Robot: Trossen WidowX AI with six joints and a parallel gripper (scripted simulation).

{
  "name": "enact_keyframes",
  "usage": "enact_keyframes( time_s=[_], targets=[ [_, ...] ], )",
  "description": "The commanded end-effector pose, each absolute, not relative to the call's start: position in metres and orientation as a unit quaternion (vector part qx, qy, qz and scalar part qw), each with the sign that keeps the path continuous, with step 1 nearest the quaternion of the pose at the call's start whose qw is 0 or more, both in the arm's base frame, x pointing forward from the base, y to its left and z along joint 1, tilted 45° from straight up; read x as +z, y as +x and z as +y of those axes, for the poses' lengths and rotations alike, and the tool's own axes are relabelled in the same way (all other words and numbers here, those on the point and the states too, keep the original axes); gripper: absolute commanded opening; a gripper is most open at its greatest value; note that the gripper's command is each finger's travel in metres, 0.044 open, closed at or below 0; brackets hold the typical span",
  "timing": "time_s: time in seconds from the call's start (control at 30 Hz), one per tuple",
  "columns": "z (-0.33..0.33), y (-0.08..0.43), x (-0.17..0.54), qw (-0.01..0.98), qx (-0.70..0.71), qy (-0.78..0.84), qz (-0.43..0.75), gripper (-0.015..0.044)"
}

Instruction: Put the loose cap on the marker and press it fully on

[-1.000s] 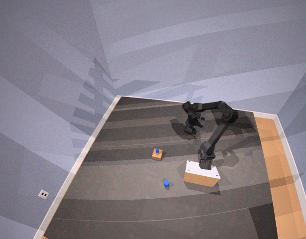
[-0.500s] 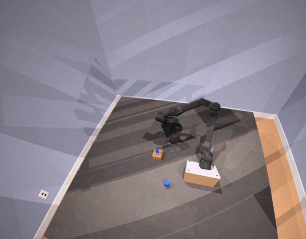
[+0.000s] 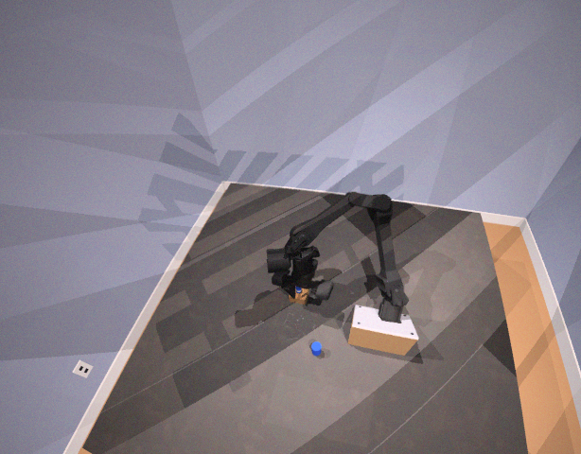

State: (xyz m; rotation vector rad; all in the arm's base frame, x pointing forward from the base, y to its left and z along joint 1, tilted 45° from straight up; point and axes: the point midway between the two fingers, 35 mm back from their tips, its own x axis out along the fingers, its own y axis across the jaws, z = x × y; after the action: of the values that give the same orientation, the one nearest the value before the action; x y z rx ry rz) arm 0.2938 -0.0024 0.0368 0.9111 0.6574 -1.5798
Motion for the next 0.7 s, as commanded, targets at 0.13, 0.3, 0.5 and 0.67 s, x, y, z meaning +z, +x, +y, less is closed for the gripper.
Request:
enact_keyframes(
  time_s=[0.13, 0.3, 0.5, 0.67],
  targets=[
    [0.101, 0.251, -0.022, 0.642, -0.611, 0.187, 0.423, 0.0252],
    [0.129, 0.226, -0.039, 0.671, -0.582, 0.097, 0.449, 0.0252],
    [0.129, 0.227, -0.038, 0.671, -0.582, 0.097, 0.449, 0.0252],
    [0.106, 0.224, -0.062, 0.671, -0.582, 0.097, 0.449, 0.0252]
  ],
)
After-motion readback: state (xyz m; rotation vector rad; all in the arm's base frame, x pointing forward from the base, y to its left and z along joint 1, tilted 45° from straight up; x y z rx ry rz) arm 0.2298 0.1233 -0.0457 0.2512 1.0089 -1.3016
